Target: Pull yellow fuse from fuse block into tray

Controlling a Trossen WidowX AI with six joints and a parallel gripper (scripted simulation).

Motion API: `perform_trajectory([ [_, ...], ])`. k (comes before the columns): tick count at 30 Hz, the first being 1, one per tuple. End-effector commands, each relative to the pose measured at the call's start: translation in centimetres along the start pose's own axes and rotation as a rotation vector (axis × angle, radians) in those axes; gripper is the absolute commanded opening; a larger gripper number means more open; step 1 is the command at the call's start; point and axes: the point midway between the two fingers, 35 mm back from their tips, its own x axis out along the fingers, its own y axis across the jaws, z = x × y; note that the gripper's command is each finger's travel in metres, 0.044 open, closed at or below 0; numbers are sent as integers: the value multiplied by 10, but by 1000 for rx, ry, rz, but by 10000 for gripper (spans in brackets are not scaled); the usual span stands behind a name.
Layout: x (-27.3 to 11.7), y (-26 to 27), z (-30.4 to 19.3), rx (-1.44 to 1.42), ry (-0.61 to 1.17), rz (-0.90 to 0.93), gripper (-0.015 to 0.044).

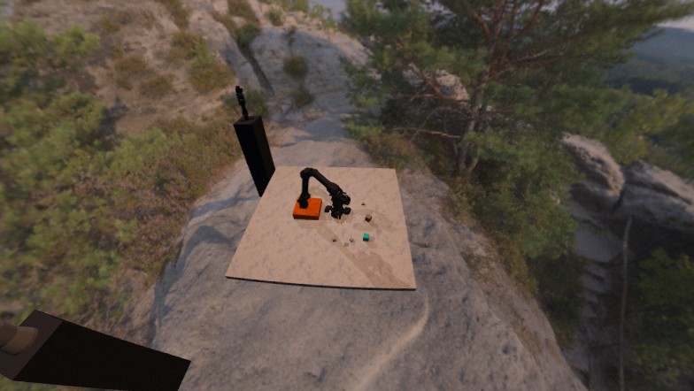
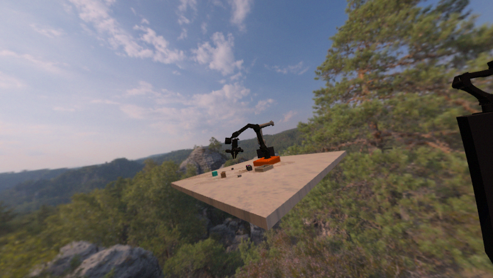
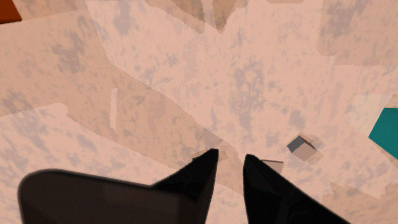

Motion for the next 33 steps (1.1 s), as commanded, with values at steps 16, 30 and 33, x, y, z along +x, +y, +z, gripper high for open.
perform_trajectory([
  [16,2,61,179,-1202,-287,-13,71],
  [30,14,62,182,-1202,-287,-13,71],
  [33,17,63,182,-1202,-287,-13,71],
])
